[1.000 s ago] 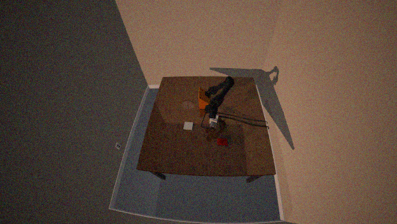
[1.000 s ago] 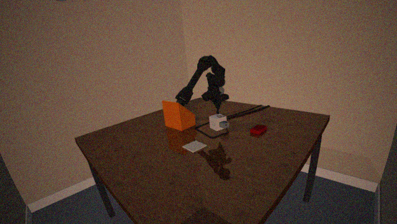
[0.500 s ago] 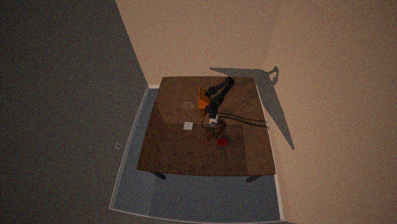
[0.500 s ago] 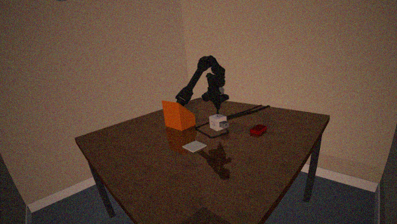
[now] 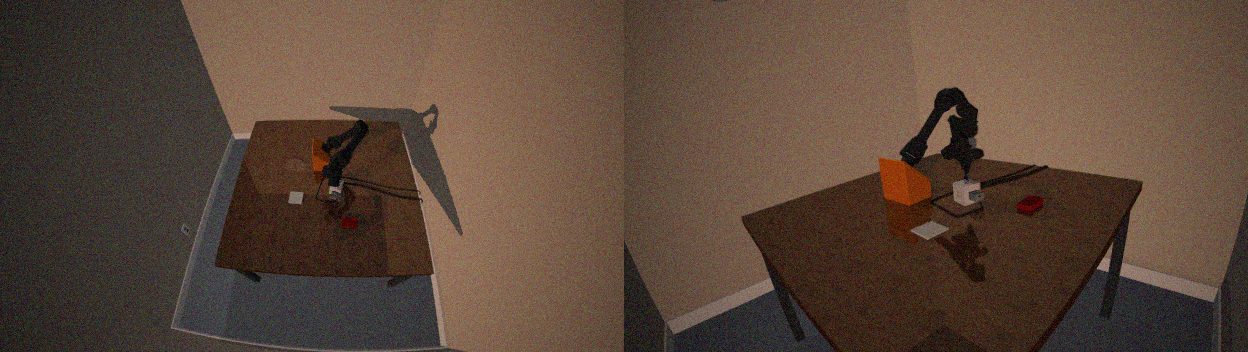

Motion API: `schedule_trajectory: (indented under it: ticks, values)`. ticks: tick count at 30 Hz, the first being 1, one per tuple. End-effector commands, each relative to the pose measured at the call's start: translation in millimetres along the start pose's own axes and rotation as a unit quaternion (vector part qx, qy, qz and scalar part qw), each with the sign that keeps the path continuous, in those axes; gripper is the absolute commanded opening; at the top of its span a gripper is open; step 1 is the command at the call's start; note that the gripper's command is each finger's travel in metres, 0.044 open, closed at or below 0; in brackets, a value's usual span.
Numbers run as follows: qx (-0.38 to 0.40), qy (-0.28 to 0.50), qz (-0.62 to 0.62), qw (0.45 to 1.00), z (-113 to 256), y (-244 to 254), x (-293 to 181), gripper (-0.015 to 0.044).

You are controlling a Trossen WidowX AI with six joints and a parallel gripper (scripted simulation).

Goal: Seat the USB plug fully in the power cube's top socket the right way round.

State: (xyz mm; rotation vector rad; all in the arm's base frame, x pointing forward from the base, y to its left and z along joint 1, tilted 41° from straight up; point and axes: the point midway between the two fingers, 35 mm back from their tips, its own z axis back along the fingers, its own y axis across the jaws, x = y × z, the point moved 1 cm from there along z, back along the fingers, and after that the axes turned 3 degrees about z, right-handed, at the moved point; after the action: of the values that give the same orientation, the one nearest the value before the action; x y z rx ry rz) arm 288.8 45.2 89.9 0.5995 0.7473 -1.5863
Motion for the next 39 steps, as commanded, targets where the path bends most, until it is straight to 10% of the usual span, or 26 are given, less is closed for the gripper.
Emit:
schedule_trajectory:
  ticks: [1, 39]
  values:
    - [0.001, 0.001, -0.002, 1.000, -0.6, 0.4, -0.3, 0.0000]
    - [0.001, 0.002, -0.002, 1.000, -5.1, 0.4, 0.3, 0.0000]
